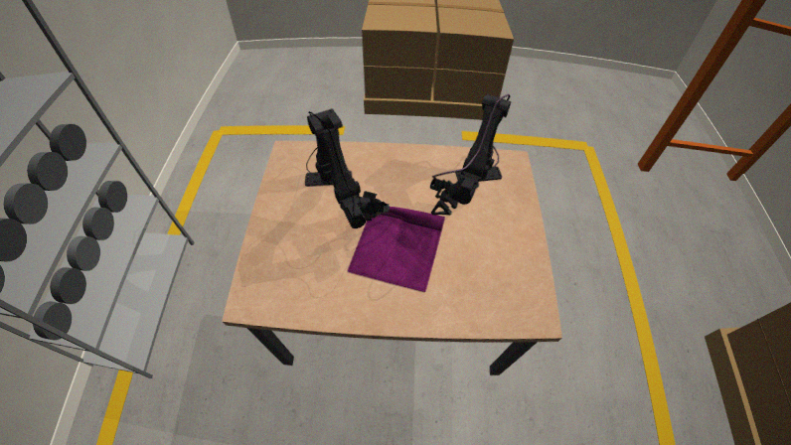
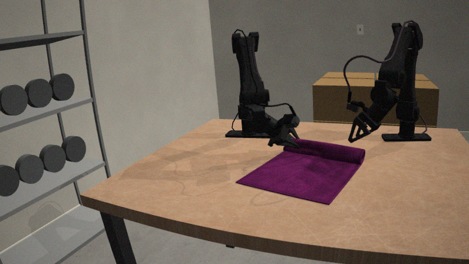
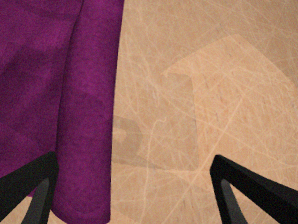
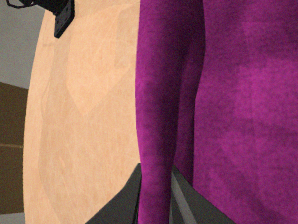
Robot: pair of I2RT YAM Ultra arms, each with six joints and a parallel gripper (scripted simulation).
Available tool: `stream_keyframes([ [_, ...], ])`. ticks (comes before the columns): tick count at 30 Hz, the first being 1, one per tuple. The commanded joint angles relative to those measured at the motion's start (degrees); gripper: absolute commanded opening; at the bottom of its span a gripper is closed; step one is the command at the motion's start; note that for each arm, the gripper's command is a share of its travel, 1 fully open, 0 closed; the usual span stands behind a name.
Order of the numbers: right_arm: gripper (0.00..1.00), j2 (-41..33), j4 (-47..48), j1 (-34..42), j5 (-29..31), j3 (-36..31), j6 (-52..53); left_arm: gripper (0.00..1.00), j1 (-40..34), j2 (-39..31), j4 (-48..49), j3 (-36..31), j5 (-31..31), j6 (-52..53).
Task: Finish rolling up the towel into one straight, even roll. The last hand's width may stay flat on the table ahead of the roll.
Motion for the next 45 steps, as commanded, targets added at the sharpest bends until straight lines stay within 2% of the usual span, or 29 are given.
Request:
stream_keyframes([
  [1,0.18,2.6,-6.1,-0.5,-2.2,1.9,-2.6,0.98,-0.9,-3.5,11.2,-2.5,-1.3,-3.8],
  [8,0.18,3.8,-6.5,-0.6,-2.3,2.2,-3.6,0.98,-0.5,-2.5,12.4,-2.2,-1.3,-3.0],
  [15,0.18,5.4,-4.7,-0.6,-2.3,1.6,-4.0,0.98,1.6,1.8,8.5,2.9,1.1,2.7],
  [33,0.18,5.4,-4.8,-0.6,-2.3,1.7,-4.0,0.98,0.8,7.2,23.7,-6.5,0.5,1.5],
  [42,0.18,5.4,-4.8,-0.6,-2.3,1.7,-4.0,0.98,-0.4,8.6,23.2,-3.6,0.1,0.1],
  [45,0.18,5.4,-4.8,-0.6,-2.3,1.7,-4.0,0.85,-0.4,8.8,23.3,-3.5,0.0,0.1],
])
